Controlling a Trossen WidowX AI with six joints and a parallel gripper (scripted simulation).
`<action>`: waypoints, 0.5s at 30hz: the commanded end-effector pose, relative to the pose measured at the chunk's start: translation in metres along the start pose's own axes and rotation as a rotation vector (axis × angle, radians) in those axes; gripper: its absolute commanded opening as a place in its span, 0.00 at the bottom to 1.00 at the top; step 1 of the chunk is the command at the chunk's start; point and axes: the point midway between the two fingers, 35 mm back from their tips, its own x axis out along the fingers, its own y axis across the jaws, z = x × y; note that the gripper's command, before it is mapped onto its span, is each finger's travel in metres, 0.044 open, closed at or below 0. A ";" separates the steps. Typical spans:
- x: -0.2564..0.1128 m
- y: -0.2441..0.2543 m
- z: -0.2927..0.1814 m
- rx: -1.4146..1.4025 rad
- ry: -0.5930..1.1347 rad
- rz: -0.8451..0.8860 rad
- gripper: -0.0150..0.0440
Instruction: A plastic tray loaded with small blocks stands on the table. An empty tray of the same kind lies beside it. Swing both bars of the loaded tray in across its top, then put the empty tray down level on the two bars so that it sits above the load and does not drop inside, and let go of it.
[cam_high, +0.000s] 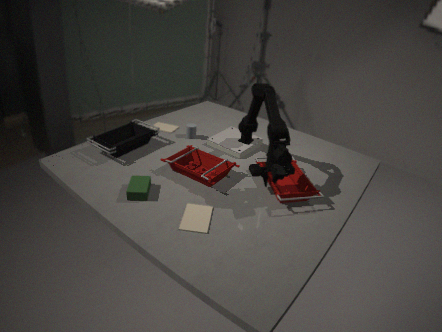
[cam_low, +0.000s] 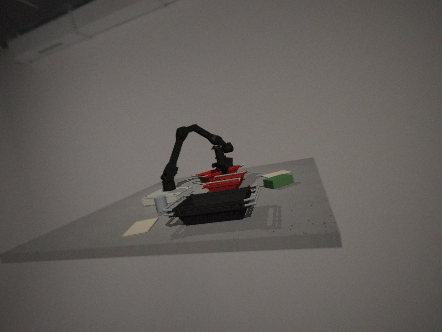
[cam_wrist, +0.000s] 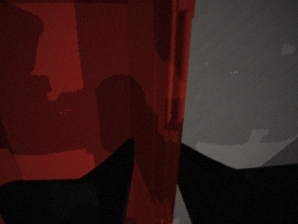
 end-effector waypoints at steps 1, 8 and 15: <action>0.001 -0.001 -0.001 0.002 0.003 -0.005 0.44; 0.001 -0.001 -0.001 0.002 0.003 -0.005 0.36; 0.000 -0.001 0.000 0.002 0.003 -0.005 0.28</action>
